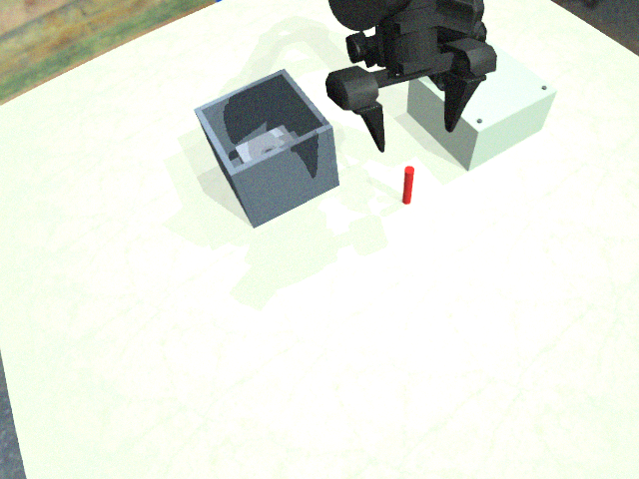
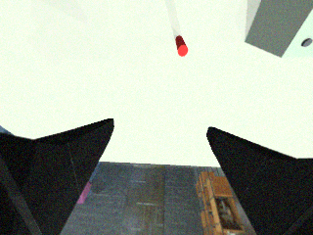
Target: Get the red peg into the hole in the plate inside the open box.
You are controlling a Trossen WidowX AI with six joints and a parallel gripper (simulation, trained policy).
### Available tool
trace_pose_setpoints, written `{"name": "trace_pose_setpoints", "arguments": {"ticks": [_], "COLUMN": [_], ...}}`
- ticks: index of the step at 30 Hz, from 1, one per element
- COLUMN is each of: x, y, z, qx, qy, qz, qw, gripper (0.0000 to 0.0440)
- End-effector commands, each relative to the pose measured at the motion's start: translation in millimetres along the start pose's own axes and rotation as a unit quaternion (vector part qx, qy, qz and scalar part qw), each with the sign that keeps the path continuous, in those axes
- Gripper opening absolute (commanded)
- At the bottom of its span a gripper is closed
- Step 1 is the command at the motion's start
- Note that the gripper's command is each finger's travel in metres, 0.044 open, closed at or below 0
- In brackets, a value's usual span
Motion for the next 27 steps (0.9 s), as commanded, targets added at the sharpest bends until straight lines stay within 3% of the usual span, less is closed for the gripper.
{"name": "trace_pose_setpoints", "arguments": {"ticks": [1, 27], "x": [-7, -29], "y": [-9, -62], "z": [-8, -67], "qx": [-0.029, -0.189], "qy": [0.019, 0.097], "qz": [0.012, 0.115], "qw": [0.999, 0.970], "gripper": [0.0440, 0.0430]}}
Point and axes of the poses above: the point midway between the two fingers, 35 mm back from their tips, its own z axis back along the fingers, its own x axis across the jaws, y = z × x, the point moved 1 cm from there along z, back along the fingers, and after that the axes turned 4 degrees about -z, right-handed, at the moved point
